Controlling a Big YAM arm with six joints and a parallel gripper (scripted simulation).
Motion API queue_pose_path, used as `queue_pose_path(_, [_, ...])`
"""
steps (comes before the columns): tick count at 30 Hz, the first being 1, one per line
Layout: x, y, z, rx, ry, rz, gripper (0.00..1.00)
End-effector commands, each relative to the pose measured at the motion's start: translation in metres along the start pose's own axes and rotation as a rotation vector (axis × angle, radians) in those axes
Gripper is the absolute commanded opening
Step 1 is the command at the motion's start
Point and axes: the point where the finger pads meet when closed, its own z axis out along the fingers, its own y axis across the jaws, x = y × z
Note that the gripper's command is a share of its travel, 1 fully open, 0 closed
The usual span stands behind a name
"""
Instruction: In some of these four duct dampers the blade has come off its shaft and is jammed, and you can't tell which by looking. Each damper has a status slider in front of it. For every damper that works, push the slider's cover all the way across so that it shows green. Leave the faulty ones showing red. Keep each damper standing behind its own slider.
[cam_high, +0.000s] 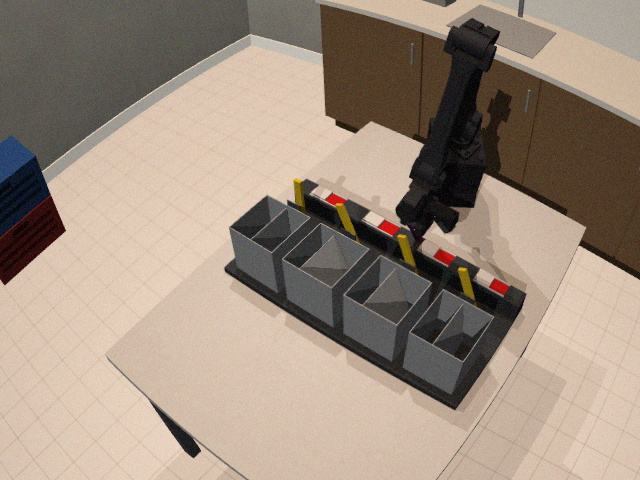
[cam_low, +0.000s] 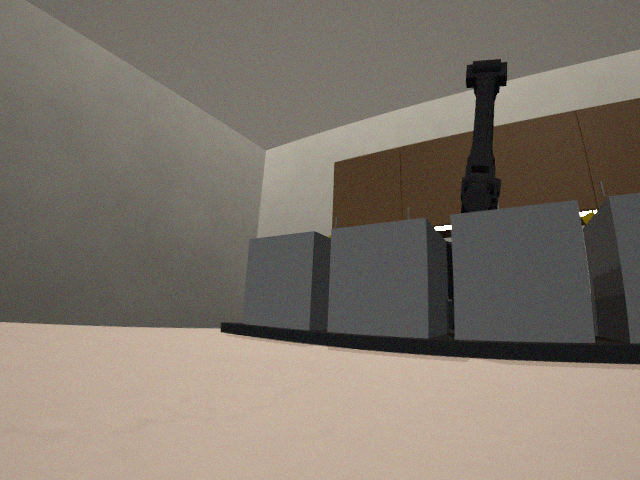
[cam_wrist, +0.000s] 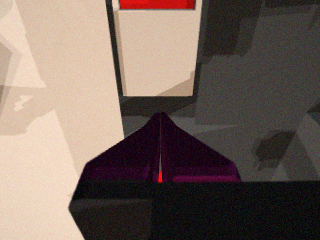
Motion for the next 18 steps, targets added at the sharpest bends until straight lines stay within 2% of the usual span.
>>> queue_pose_path(1, [-0.0020,-0.0025,0.0007,-0.003,0.001,0.003,0.00])
queue_pose_path(18, [-0.0016,0.0026,0.0001,0.003,0.001,0.002,0.00])
